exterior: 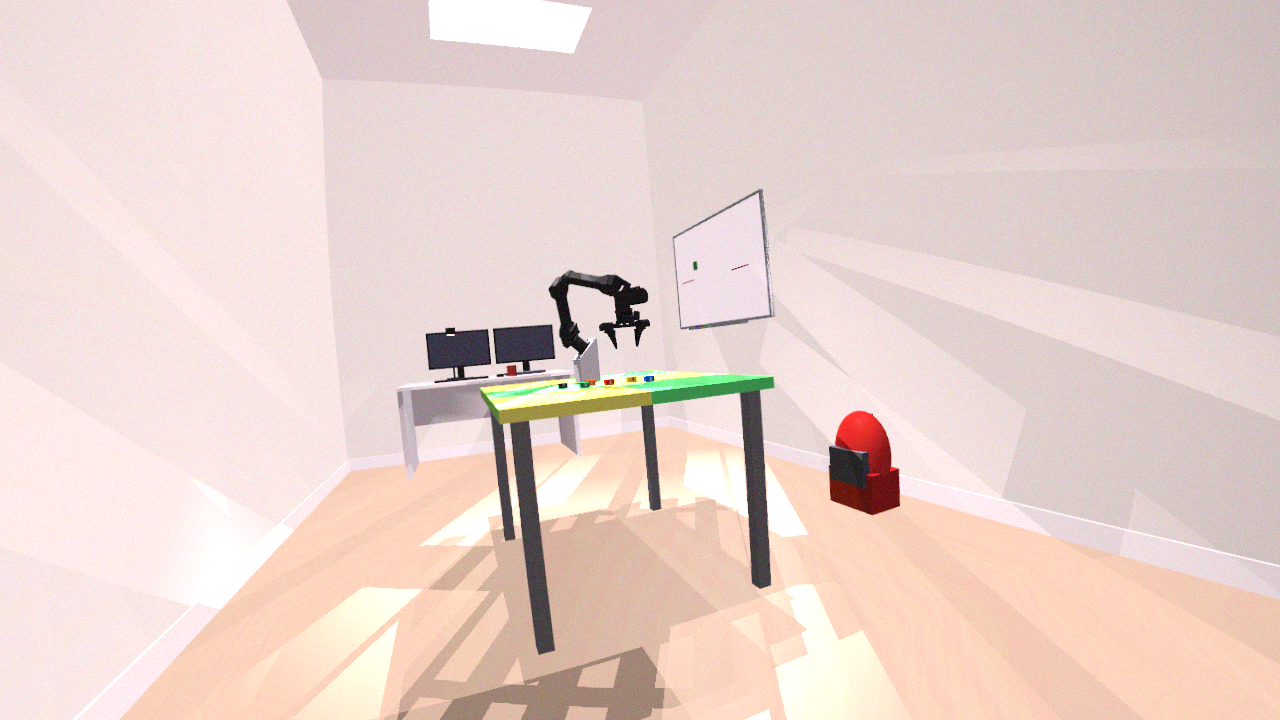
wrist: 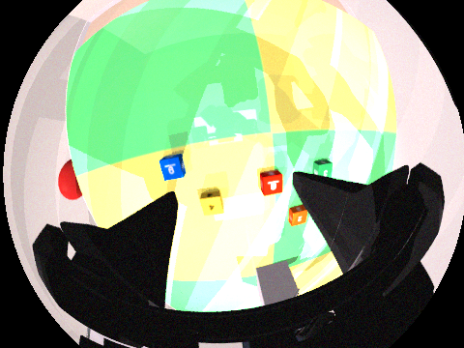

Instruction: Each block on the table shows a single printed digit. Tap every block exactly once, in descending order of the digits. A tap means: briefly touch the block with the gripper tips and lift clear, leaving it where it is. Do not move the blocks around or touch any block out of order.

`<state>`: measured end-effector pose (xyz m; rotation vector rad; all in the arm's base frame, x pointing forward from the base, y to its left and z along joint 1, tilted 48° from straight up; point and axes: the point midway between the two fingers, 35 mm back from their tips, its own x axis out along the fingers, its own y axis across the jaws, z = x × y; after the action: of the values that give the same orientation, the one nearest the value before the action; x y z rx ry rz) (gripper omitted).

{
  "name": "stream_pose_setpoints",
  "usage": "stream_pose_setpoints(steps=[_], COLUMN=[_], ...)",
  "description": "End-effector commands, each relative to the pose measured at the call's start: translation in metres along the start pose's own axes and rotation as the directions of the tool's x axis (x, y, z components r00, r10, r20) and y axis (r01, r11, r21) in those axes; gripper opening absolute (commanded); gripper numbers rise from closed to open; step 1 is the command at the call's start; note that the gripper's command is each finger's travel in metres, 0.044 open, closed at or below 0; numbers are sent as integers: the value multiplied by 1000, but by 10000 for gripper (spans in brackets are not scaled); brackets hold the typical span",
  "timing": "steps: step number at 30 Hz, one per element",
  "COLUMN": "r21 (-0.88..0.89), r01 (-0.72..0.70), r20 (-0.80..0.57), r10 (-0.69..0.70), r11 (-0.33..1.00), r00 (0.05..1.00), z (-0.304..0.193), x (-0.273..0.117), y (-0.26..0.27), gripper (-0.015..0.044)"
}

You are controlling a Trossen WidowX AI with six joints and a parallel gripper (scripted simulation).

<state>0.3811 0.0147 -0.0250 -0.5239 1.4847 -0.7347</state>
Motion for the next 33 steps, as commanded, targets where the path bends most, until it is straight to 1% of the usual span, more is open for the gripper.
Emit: stream_pose_setpoints(steps=[1, 3, 10, 12, 15, 16, 24, 25, 33], r21=[-1, 1, 1, 1, 1, 1, 1, 1, 1], r01=[7, 10, 11, 10, 14, 15, 16, 16, 16], r20=[-9, -9, -9, -9, -9, -9, -9, -9, -9], r10=[-7, -10, -11, -10, -14, -15, -16, -16, -16], r11=[1000, 1000, 1000, 1000, 1000, 1000, 1000, 1000, 1000], r00=[1000, 1000, 1000, 1000, 1000, 1000, 1000, 1000, 1000], z=[-6, -10, -10, -9, -10, -11, -11, -11, -11], x=[7, 10, 10, 24, 79, 88, 92, 92, 92], y=[63, 83, 86, 86, 85, 84, 84, 84, 84], gripper=[400, 400, 400, 348, 269, 243, 32, 20, 20])
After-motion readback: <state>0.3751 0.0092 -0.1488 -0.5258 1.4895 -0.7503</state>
